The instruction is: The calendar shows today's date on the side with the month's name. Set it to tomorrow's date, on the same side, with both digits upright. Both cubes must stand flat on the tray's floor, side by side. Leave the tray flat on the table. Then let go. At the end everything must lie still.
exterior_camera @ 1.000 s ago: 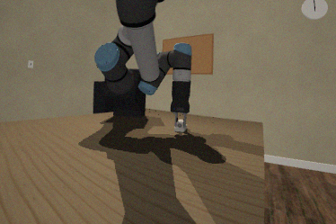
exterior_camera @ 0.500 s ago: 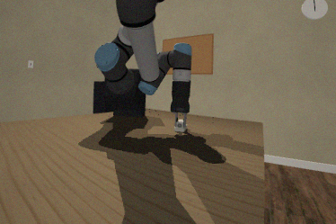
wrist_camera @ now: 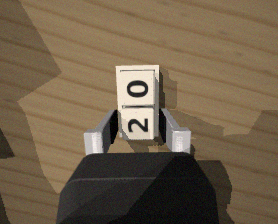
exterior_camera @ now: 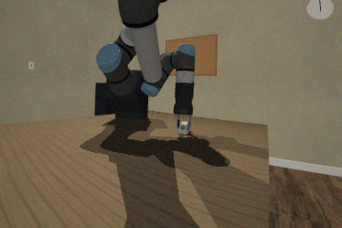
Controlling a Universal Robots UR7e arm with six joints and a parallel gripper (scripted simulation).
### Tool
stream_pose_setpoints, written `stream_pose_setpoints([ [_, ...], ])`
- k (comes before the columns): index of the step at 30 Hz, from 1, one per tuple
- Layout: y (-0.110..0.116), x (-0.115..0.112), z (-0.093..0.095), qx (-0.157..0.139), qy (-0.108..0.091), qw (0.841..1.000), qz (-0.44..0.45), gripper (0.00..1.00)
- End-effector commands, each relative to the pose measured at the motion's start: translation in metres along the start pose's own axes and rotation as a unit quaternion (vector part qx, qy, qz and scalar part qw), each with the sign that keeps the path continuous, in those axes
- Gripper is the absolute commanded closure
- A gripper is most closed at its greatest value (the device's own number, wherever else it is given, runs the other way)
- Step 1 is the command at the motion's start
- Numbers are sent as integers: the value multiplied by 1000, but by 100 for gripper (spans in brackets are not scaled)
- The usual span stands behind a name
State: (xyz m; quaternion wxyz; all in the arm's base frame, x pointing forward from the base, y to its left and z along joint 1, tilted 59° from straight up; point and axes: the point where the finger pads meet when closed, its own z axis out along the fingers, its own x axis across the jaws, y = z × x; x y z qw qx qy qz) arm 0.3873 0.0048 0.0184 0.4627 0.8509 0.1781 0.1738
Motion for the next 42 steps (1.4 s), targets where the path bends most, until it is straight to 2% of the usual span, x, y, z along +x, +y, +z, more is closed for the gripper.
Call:
stream_pose_setpoints([
  [1,0,0,0,0,0,1000,0,13],
  [20,0,0,-7,0,0,1000,0,13],
  [33,0,0,-31,0,0,1000,0,13],
  [42,0,0,-55,0,0,1000,0,13],
])
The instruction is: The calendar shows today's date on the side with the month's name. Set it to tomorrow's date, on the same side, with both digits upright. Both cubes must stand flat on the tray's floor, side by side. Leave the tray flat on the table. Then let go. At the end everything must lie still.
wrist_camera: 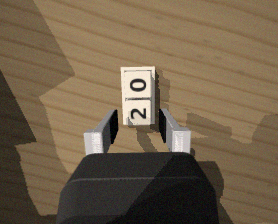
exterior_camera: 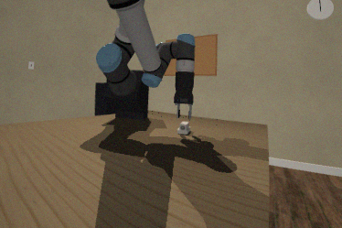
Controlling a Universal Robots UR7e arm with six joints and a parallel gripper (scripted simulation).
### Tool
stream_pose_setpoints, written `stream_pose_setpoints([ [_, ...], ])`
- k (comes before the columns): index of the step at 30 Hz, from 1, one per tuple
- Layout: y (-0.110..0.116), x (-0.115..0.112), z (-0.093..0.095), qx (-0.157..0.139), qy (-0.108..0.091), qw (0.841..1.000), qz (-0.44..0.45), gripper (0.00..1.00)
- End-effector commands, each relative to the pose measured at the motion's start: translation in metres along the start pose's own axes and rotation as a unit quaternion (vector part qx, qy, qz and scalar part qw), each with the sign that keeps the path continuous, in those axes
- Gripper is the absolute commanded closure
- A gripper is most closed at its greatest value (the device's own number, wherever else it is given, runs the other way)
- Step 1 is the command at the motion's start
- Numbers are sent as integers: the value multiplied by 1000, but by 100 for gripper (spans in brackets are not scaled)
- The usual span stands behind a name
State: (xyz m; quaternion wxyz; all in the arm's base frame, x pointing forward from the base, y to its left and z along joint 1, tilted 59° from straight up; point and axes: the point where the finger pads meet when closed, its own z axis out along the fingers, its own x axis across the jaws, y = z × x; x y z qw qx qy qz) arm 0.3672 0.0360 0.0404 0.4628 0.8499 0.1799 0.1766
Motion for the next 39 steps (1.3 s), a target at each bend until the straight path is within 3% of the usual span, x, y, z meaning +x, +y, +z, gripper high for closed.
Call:
stream_pose_setpoints([
  [1,0,1,-14,1,-3,1000,1,13],
  [18,0,1,-43,1,-3,1000,1,13],
  [32,0,1,-47,1,-3,1000,1,13],
  [33,0,1,-47,1,-3,1000,1,0],
  [39,0,1,-47,1,-3,1000,1,0],
])
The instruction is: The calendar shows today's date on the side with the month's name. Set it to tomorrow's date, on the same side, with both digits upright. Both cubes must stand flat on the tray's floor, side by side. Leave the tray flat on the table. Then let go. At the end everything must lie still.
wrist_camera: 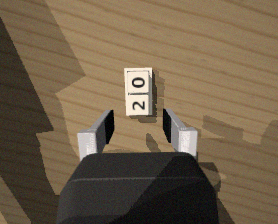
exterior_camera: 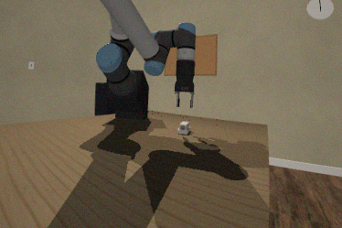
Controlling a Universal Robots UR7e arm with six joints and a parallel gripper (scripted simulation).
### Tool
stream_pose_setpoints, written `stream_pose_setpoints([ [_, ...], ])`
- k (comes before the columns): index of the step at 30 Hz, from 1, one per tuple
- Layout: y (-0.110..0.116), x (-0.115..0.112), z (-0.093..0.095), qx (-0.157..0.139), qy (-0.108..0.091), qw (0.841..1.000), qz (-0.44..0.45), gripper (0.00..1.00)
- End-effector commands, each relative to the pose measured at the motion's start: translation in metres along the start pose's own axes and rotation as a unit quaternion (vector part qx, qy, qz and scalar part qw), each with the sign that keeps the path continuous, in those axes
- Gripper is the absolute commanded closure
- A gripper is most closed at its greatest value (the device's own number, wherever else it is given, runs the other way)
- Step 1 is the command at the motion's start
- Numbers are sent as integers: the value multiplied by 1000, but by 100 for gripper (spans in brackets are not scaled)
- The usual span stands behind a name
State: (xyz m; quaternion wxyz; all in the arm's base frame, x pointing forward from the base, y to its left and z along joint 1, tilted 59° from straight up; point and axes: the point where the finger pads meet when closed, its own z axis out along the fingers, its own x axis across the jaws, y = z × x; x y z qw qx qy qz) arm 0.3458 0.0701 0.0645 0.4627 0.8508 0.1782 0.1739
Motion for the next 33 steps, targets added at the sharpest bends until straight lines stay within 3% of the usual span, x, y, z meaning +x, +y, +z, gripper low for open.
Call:
stream_pose_setpoints([
  [1,0,0,0,0,0,1000,0,0],
  [22,0,0,-1,0,0,1000,0,0],
  [33,0,0,-15,0,0,1000,0,0],
])
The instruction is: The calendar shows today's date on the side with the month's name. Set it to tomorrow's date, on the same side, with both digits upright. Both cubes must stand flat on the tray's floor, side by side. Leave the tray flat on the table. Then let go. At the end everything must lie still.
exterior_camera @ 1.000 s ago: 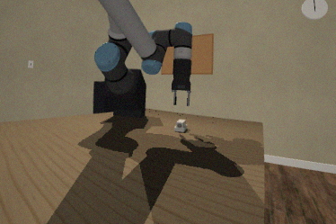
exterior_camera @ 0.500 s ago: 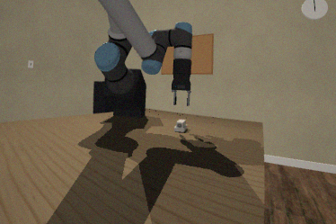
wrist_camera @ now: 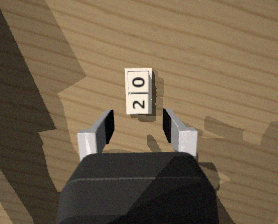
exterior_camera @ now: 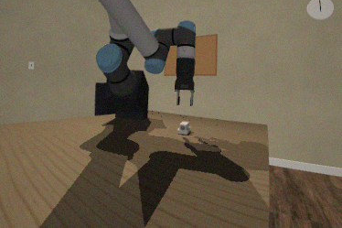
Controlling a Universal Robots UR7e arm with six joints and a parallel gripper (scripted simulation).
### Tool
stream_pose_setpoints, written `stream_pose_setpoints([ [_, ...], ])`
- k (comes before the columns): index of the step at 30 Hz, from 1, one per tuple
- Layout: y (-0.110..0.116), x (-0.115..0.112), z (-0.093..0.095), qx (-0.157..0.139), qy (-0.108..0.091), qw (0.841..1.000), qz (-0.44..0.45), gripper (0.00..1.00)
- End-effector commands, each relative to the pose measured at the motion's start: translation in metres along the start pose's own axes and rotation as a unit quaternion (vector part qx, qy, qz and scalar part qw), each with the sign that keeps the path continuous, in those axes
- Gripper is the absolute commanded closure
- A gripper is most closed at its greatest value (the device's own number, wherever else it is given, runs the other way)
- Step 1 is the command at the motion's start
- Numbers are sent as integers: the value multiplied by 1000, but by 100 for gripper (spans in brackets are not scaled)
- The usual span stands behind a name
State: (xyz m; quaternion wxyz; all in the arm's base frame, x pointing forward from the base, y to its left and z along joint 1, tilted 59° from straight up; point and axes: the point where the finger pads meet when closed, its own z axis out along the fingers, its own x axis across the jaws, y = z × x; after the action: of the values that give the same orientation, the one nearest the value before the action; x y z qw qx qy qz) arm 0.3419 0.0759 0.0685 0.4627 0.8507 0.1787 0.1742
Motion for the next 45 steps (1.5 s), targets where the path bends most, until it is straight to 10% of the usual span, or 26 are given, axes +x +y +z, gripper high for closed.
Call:
stream_pose_setpoints([
  [1,0,0,-9,0,0,1000,0,0],
  [45,0,0,-64,0,0,1000,0,0],
])
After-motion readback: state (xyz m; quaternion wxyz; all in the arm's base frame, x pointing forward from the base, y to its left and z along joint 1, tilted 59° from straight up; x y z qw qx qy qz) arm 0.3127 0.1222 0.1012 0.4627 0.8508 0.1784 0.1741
